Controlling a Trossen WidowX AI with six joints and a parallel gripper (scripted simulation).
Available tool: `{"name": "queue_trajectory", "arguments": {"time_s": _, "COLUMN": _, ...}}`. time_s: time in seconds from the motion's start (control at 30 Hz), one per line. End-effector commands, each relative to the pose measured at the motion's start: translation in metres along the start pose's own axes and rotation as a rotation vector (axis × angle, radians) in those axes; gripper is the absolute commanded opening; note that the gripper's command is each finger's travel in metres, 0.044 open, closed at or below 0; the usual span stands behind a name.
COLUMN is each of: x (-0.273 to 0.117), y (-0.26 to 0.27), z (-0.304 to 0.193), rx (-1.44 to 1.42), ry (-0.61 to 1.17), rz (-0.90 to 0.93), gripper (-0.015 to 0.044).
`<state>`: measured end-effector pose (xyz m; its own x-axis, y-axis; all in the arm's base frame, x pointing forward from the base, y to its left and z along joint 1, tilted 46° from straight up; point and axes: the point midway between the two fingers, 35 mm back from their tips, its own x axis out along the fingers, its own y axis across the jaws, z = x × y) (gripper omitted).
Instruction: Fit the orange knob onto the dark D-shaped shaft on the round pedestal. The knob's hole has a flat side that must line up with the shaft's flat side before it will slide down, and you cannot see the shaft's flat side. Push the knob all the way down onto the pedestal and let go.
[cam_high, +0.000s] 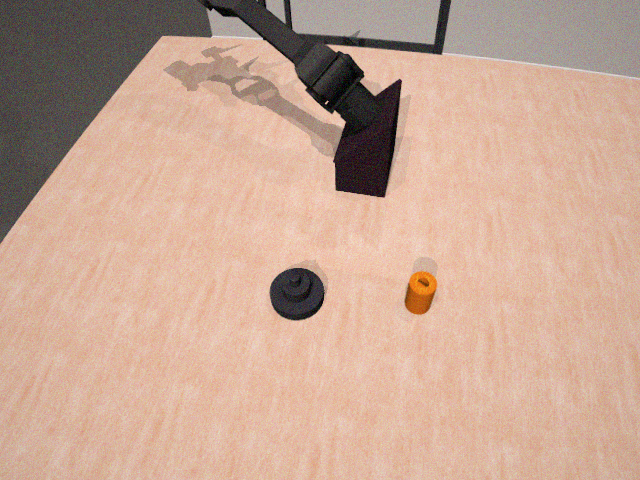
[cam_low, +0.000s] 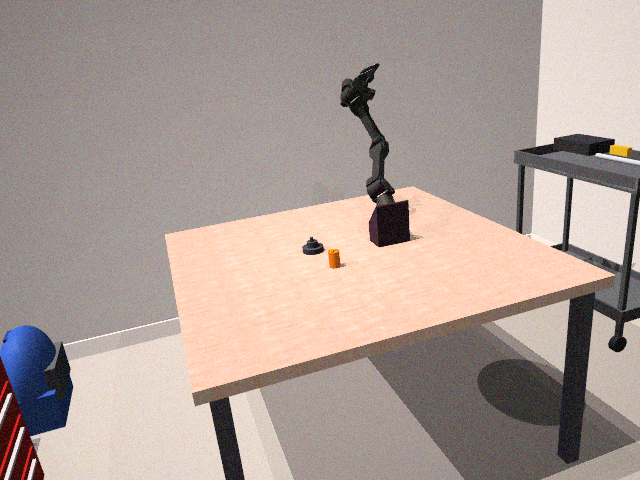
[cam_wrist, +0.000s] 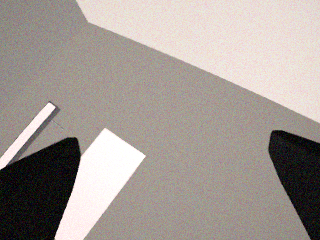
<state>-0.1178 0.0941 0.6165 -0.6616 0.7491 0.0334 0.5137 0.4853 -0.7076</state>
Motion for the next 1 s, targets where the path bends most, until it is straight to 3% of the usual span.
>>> {"name": "queue_trajectory", "arguments": {"time_s": 0.0, "x": 0.0, "y": 0.0, "z": 0.0, "rx": 0.0, "ry": 0.0, "rz": 0.0, "gripper": 0.0426}}
{"name": "queue_trajectory", "arguments": {"time_s": 0.13, "x": 0.001, "y": 0.014, "z": -0.016, "rx": 0.095, "ry": 0.034, "rz": 0.013, "gripper": 0.044}}
{"name": "queue_trajectory", "arguments": {"time_s": 0.4, "x": 0.0, "y": 0.098, "z": -0.086, "rx": 0.591, "ry": 0.26, "rz": 0.099, "gripper": 0.044}}
{"name": "queue_trajectory", "arguments": {"time_s": 0.67, "x": -0.008, "y": 0.217, "z": -0.138, "rx": 1.12, "ry": 0.493, "rz": 0.184, "gripper": 0.044}}
{"name": "queue_trajectory", "arguments": {"time_s": 0.97, "x": -0.014, "y": 0.351, "z": -0.149, "rx": 1.586, "ry": 0.74, "rz": 0.315, "gripper": 0.044}}
